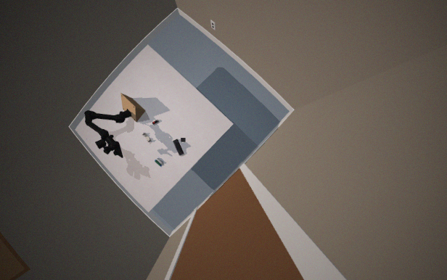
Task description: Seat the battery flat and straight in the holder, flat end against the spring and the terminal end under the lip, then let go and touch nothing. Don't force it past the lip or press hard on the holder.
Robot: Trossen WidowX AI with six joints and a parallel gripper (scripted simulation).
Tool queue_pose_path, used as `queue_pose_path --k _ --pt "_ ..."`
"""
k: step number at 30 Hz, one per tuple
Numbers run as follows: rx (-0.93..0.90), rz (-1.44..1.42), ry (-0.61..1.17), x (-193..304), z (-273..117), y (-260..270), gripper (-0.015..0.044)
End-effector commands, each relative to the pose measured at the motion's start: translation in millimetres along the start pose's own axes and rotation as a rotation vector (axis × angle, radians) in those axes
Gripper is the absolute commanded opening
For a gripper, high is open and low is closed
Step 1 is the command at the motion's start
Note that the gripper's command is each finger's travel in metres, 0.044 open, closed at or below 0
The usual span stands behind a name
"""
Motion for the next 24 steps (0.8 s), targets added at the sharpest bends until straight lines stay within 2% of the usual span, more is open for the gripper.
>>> queue_pose_path --k 1,6,7,15,24 --pt "-0.002 -0.001 0.011 1.8 1.6 0.9 0.0374" --pt "-0.066 -0.068 0.309 51.5 35.8 29.7 0.0242" --pt "-0.083 -0.091 0.377 63.7 41.5 37.3 0.0235" --pt "-0.244 -0.380 0.893 161.3 55.3 102.5 0.0235" --pt "-0.460 -0.900 1.374 254.0 19.7 162.7 0.0235"
Point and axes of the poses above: the point midway between the two fingers, 35 mm back from their tips, its own z axis out along the fingers, its own y axis across the jaws, x = y × z, the point moved 4 cm from there along -z, back along the fingers, and after that the axes turned 8 degrees about -z, right-handed, at the moved point
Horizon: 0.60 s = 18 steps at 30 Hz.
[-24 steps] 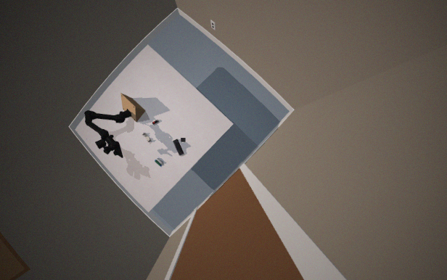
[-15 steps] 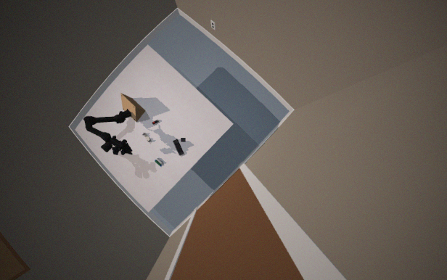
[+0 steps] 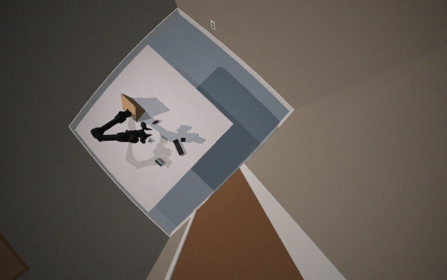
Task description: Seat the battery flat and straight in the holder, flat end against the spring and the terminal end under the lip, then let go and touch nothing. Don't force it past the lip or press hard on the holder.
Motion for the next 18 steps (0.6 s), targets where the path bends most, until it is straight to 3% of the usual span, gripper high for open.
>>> queue_pose_path --k 1,9,18 --pt "-0.015 -0.268 0.245 7.2 26.3 43.2 0.0235" --pt "0.000 -0.758 0.646 31.3 57.5 105.9 0.0235" --pt "0.001 -0.769 0.655 32.5 59.0 106.9 0.0235"
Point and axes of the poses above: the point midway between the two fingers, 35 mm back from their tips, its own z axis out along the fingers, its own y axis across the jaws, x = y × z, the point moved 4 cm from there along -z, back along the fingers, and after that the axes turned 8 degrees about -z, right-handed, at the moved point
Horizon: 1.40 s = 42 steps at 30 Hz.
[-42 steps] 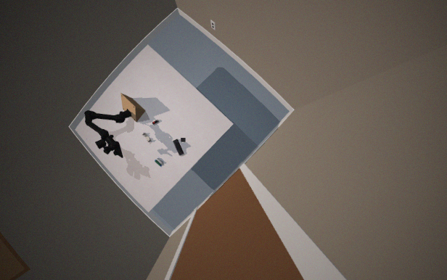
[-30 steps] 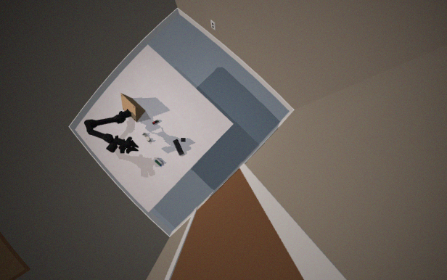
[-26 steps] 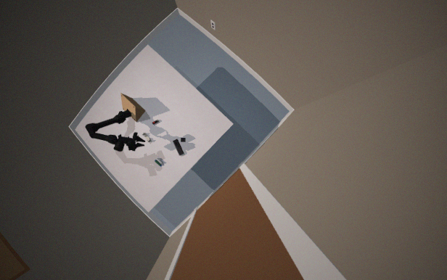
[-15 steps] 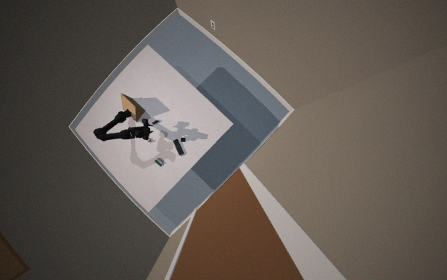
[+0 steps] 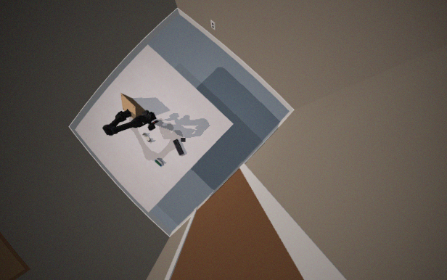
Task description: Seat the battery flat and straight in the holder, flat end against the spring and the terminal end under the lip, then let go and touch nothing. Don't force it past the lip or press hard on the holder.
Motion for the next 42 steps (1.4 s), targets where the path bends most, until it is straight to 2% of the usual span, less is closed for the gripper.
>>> queue_pose_path --k 1,32,37,42 --pt "0.009 -0.015 0.007 -1.6 0.5 -0.8 0.0235" --pt "0.010 -0.015 0.009 -0.6 48.4 -1.3 0.0235" --pt "0.010 -0.015 0.009 -0.6 48.4 -1.3 0.0104" --pt "0.010 -0.015 0.009 -0.6 48.4 -1.3 0.0073"
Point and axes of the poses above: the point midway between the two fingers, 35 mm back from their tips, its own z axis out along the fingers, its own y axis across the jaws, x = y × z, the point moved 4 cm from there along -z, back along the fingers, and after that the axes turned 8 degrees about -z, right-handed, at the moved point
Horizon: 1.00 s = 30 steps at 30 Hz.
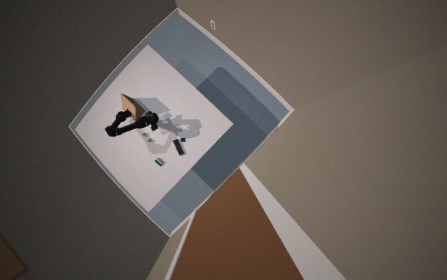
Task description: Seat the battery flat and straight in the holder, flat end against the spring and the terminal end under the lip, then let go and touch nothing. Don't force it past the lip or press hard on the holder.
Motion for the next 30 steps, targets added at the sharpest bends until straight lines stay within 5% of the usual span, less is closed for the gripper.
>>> queue_pose_path --k 1,16,30 --pt "0.001 -0.005 0.002 0.4 0.8 0.1 0.0073" --pt "0.000 0.005 0.000 1.1 -49.9 -0.7 0.0073" --pt "0.000 0.916 -0.009 114.3 -72.5 -65.9 0.0073"
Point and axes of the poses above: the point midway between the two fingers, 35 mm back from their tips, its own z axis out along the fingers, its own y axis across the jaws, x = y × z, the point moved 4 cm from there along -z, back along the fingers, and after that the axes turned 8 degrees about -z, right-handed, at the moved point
